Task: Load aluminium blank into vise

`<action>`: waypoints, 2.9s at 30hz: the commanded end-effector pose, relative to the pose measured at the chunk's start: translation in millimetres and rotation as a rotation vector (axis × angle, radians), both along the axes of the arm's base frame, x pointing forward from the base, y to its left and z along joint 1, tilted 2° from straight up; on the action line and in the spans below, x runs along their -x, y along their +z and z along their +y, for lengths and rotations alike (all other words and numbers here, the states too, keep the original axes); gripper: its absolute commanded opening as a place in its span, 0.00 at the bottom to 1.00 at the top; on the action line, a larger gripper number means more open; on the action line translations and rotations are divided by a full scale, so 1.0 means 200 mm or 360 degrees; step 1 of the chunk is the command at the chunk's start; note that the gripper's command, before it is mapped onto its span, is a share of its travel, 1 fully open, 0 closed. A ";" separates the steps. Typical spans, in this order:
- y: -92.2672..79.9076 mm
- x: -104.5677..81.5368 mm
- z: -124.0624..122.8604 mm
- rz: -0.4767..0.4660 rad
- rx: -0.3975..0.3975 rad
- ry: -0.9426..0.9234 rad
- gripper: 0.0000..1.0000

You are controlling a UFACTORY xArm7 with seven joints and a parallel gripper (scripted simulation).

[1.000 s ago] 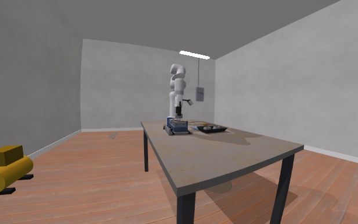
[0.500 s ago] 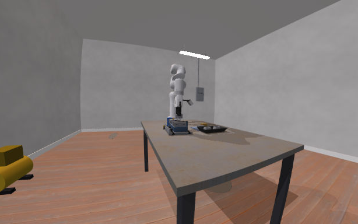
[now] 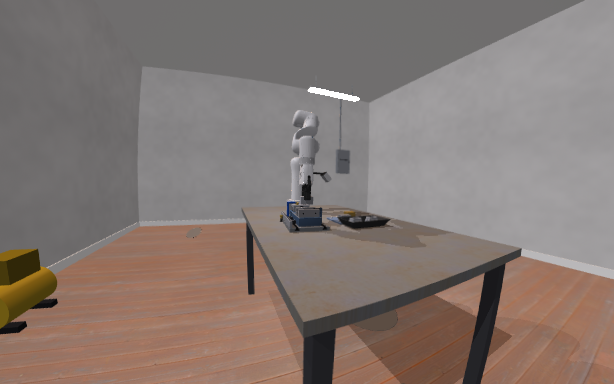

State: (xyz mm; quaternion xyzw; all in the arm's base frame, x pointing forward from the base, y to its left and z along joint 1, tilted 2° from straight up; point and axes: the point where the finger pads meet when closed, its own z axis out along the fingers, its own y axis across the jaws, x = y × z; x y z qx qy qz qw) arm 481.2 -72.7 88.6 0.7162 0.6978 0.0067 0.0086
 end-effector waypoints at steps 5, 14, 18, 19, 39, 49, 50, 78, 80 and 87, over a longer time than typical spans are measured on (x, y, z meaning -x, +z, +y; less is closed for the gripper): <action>-0.02 -0.01 0.00 -0.0007 0.0000 0.0000 0.00; -0.05 -0.01 0.00 -0.0007 0.0000 0.0000 0.00; -0.06 -0.01 0.00 -0.0007 0.0000 0.0000 0.00; -0.06 -0.01 0.00 -0.0007 0.0000 0.0000 0.00; -0.07 -0.01 0.00 -0.0007 0.0000 0.0000 0.00; -0.07 -0.01 0.00 -0.0007 0.0000 0.0000 0.00; -0.07 -0.01 0.00 -0.0007 0.0000 0.0000 0.00; -0.09 -0.01 0.00 -0.0007 0.0000 0.0000 0.00; -0.09 -0.01 0.00 -0.0007 0.0000 0.0000 0.00; -0.10 -0.01 0.00 -0.0007 0.0000 0.0000 0.00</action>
